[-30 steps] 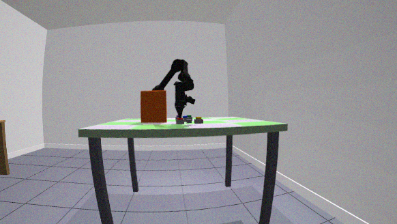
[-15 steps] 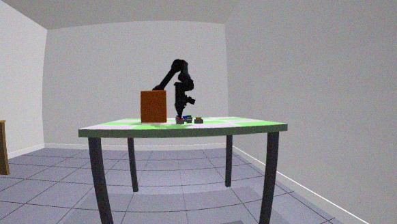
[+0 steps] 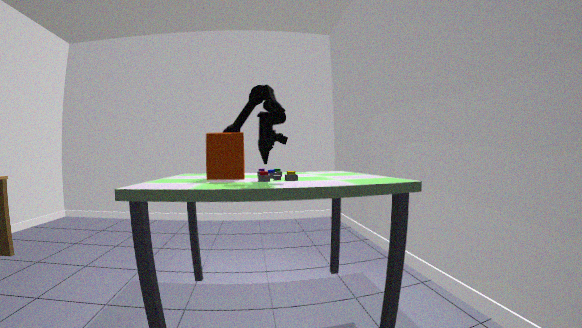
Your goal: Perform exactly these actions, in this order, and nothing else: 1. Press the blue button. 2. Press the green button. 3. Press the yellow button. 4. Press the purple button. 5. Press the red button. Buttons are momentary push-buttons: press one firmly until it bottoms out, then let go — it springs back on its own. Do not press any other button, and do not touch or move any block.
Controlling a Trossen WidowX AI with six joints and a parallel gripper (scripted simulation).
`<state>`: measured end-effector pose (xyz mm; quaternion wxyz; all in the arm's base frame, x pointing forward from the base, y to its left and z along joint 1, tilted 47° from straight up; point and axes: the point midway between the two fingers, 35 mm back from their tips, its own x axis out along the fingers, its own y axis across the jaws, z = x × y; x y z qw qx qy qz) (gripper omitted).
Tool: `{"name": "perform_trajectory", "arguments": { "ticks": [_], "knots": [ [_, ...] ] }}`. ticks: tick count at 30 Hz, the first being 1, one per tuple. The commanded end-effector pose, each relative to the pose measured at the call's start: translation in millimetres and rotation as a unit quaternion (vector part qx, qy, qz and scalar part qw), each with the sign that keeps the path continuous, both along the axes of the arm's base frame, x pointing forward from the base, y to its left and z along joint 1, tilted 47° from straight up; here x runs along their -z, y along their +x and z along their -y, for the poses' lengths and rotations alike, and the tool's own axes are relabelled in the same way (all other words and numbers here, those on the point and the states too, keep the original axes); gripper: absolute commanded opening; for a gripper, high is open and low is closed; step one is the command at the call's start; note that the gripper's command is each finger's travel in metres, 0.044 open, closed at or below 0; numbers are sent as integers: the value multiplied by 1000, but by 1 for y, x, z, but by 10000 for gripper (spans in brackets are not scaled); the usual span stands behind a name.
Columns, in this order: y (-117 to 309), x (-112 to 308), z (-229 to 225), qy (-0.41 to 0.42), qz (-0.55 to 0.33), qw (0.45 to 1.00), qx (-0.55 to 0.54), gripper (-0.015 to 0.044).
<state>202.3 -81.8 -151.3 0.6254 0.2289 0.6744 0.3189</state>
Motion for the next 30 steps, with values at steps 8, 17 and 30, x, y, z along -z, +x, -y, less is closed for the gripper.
{"name": "perform_trajectory", "arguments": {
  "ticks": [8,17,30],
  "knots": [
    [82,-138,-78,-51,19,999,-6,361],
    [64,-260,-183,-20,24,1000,1,400],
    [18,-321,-231,17,11,1000,-5,400]
  ]
}}
